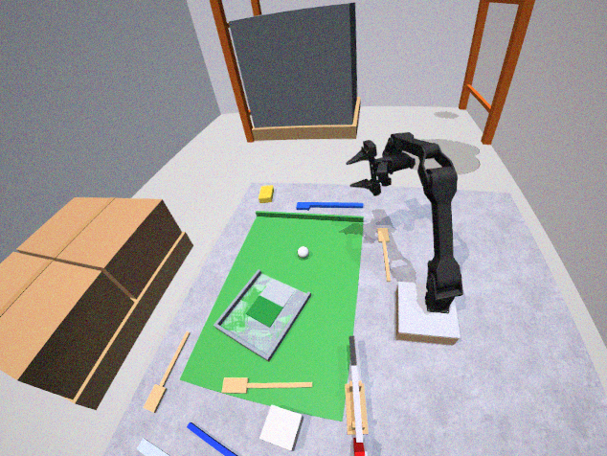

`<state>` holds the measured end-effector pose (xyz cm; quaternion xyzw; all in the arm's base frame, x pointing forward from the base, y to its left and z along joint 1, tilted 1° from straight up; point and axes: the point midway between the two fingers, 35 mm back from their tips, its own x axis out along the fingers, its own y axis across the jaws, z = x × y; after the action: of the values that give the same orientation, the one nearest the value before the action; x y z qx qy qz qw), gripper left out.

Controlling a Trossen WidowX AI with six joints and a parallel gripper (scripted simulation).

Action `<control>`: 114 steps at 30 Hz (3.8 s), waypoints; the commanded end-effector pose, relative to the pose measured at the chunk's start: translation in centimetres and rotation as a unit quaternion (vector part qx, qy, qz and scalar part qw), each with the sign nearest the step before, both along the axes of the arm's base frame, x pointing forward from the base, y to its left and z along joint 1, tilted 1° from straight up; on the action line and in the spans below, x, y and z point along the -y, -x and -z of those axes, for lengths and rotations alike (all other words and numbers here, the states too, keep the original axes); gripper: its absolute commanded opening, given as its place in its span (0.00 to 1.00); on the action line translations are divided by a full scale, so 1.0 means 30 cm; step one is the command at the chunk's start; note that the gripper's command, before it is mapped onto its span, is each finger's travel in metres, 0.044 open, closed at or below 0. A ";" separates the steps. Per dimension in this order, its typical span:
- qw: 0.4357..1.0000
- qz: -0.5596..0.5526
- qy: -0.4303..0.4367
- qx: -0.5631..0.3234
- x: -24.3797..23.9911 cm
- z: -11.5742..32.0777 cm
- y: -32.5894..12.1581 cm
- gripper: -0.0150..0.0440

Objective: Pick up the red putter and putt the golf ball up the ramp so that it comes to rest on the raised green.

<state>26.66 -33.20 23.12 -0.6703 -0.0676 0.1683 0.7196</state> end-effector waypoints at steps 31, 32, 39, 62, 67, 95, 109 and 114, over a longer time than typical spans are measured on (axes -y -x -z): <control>0.417 -0.488 0.665 0.381 -0.872 0.227 -0.312 1.00; 0.386 -0.495 0.669 0.397 -0.897 0.233 -0.311 1.00; 0.163 -0.515 0.670 0.509 -1.058 0.279 -0.290 1.00; -0.526 -0.288 0.335 0.727 -1.460 0.413 -0.102 1.00; -0.626 -0.192 0.215 0.724 -1.525 0.438 -0.049 1.00; -0.761 0.068 -0.100 0.637 -1.668 0.490 0.090 1.00; -0.761 0.068 -0.100 0.637 -1.668 0.568 0.089 1.00; -0.761 0.068 -0.100 0.637 -1.669 0.626 0.087 1.00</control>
<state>24.31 17.03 5.94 -0.4710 0.3735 0.6087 0.5178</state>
